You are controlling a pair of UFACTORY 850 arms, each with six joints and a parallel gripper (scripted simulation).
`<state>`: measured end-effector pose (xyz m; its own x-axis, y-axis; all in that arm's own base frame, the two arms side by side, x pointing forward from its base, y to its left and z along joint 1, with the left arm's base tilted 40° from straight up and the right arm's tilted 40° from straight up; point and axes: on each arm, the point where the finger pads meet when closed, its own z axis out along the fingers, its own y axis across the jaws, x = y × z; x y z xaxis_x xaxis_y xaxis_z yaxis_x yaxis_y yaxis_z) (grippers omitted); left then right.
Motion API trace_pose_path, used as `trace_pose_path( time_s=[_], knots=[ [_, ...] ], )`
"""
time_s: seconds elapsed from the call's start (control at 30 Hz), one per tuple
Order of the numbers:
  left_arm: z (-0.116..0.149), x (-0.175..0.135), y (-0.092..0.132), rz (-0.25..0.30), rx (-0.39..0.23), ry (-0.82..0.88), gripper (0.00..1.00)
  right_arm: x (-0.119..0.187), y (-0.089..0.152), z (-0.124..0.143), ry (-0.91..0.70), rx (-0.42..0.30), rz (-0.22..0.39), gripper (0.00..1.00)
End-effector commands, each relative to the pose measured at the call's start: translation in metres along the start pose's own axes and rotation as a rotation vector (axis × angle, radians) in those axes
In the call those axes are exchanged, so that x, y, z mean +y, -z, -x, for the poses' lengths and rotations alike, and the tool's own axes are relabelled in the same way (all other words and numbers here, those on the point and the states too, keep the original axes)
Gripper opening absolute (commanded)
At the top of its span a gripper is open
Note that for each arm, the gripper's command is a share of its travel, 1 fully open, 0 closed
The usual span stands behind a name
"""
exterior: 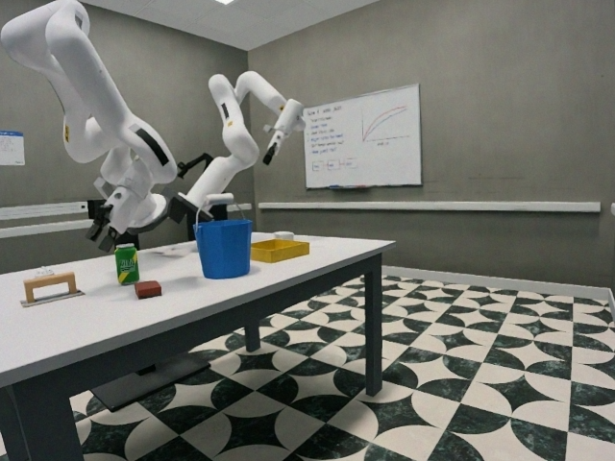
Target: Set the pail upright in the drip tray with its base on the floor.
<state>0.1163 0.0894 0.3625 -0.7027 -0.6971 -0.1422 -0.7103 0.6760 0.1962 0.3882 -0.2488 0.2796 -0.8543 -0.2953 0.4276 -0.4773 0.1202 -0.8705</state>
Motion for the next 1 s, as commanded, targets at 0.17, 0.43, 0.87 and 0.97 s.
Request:
trace_pose_path(
  time_s=[0.17, 0.43, 0.87, 0.97],
  knots=[
    [0.000, 0.000, 0.001, 0.000, -0.001, 0.000, 1.00, -0.012, 0.003, 0.019, -0.003, -0.079, 0.017, 1.00],
    [0.000, 0.000, 0.001, 0.000, -0.001, 0.000, 1.00, -0.038, 0.013, 0.053, 0.004, -0.237, 0.038, 1.00],
    [0.000, 0.000, 0.001, 0.000, -0.001, 0.000, 1.00, -0.110, 0.062, 0.113, 0.080, -0.590, 0.015, 1.00],
    [0.000, 0.000, 0.001, 0.000, -0.001, 0.000, 1.00, -0.126, 0.076, 0.121, 0.106, -0.660, -0.001, 1.00]
  ],
)
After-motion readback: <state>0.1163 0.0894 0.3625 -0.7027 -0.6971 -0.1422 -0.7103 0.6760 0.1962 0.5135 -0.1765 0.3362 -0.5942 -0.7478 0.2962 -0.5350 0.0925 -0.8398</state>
